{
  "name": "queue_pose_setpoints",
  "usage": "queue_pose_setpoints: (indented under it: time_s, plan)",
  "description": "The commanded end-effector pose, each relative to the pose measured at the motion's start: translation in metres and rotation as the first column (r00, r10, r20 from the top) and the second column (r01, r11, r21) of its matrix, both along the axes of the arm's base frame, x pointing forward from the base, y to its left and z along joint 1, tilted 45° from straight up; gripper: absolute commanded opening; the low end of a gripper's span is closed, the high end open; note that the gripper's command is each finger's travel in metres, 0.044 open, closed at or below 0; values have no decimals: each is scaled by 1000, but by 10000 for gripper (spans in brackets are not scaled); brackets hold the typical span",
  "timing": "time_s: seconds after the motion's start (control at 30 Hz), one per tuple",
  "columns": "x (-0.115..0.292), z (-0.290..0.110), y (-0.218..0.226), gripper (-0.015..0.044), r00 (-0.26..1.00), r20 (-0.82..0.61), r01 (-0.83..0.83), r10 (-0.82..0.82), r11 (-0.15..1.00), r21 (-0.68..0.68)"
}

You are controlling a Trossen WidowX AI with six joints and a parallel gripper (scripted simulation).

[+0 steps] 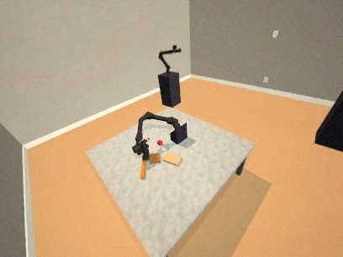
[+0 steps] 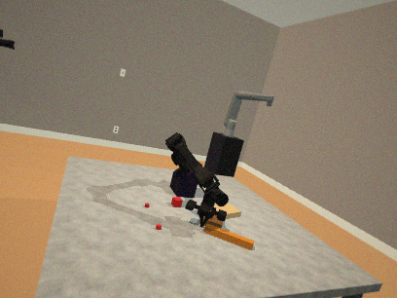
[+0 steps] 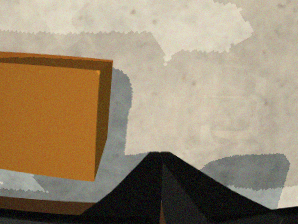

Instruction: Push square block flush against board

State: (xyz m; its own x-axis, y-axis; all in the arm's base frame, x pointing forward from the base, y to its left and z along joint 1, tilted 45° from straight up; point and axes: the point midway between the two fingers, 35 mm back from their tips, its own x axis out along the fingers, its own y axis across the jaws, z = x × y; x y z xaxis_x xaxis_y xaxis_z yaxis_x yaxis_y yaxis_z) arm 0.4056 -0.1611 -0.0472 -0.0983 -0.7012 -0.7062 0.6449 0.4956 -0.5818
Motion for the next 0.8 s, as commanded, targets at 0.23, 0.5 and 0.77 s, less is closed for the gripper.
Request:
queue_pose_setpoints:
  time_s: [0.23, 0.5, 0.77]
  plan:
    - [0, -1, 6, 0, 1000, 13, -13, 13, 1000, -3]
    - [-5, -4, 10, 0, 1000, 13, -13, 13, 1000, -3]
    - [-9, -7, 13, 0, 1000, 13, -13, 13, 1000, -2]
